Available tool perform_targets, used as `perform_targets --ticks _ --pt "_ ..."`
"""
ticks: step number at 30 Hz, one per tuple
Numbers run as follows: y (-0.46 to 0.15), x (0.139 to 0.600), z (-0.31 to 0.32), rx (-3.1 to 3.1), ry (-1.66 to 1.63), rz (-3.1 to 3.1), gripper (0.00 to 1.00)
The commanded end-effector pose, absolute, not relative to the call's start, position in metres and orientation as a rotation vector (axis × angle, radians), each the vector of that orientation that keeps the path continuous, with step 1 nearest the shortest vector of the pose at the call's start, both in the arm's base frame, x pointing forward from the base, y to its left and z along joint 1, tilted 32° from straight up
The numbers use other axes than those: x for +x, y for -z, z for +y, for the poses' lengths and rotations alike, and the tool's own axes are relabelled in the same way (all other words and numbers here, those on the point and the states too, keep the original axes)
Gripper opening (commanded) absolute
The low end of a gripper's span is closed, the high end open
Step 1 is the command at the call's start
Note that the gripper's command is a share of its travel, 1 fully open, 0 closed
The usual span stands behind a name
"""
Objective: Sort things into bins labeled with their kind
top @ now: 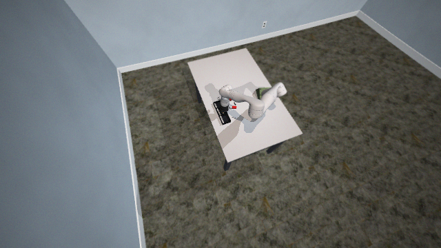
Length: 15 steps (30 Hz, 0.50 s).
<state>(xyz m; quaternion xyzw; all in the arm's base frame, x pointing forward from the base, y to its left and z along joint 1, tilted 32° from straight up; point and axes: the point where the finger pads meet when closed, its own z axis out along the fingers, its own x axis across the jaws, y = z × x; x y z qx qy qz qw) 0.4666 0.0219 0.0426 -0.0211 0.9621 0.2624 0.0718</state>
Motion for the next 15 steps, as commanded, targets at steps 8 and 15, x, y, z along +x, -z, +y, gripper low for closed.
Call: perform_targets --ticks 8,15 --pt "-0.0423 0.4667 0.0225 -0.060 -0.789 2.890 0.60" --pt "-0.0436 0.4659 0.0225 -0.053 -0.792 2.891 0.60"
